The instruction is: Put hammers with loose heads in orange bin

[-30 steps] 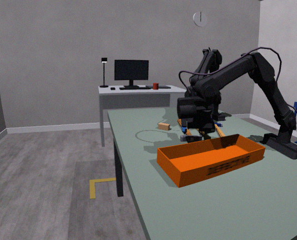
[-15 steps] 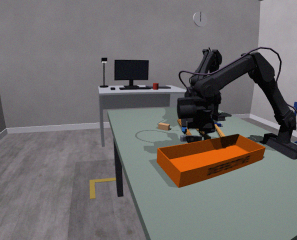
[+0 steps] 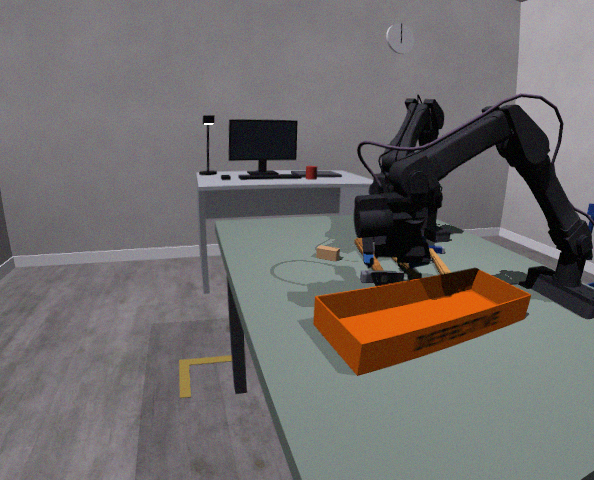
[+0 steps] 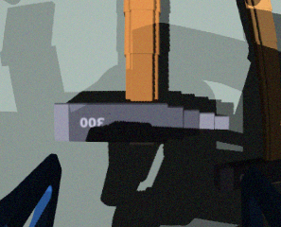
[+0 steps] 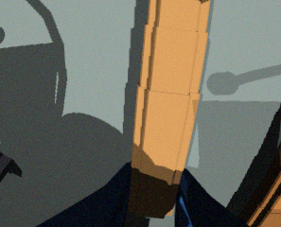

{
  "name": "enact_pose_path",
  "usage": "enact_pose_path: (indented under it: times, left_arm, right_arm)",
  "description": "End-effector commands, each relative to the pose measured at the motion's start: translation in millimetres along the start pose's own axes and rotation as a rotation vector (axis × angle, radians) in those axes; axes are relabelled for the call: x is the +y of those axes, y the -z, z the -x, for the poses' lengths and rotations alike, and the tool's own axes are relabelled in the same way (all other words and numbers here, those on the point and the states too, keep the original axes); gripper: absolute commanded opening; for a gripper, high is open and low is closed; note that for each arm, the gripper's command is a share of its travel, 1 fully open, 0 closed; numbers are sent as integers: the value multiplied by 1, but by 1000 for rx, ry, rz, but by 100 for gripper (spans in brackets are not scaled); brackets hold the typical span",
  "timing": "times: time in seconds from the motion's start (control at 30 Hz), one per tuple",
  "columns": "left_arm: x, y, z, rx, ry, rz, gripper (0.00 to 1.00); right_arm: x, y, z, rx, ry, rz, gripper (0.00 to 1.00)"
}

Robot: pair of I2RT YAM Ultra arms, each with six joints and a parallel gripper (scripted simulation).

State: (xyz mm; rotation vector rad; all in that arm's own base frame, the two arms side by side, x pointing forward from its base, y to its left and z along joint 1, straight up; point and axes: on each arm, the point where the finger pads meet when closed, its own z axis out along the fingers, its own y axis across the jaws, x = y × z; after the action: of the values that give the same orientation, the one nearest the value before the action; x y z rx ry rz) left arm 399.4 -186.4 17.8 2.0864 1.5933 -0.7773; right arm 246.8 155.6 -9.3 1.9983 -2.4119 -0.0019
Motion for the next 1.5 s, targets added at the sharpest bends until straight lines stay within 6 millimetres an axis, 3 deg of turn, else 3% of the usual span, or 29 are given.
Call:
enact_pose_path:
  times: [0.0, 0.33, 0.57, 1.03, 1.2, 1.23, 1.47]
  left_arm:
    - [1, 2, 7, -26, -11, 7, 100]
    - [1, 2, 7, -26, -11, 7, 100]
    - [1, 2, 7, -26, -11, 7, 100]
    - [1, 2, 7, -26, -11, 7, 100]
    - [-9, 3, 9, 51, 119, -30, 43]
    - [-14, 2, 9, 73, 176, -43, 38]
    - [-36, -1, 15, 203, 490, -70, 38]
  right_arm:
    - [-4, 4, -2, -27, 6, -28, 19]
    - [2, 3, -38, -11, -11, -13, 19]
    - [2, 3, -52, -6, -17, -21, 19]
    - [1, 3, -49, -14, -21, -17, 19]
    - [1, 3, -49, -14, -21, -17, 19]
    - [1, 3, -49, -14, -21, -17, 19]
    - [1, 3, -49, -14, -21, -17, 19]
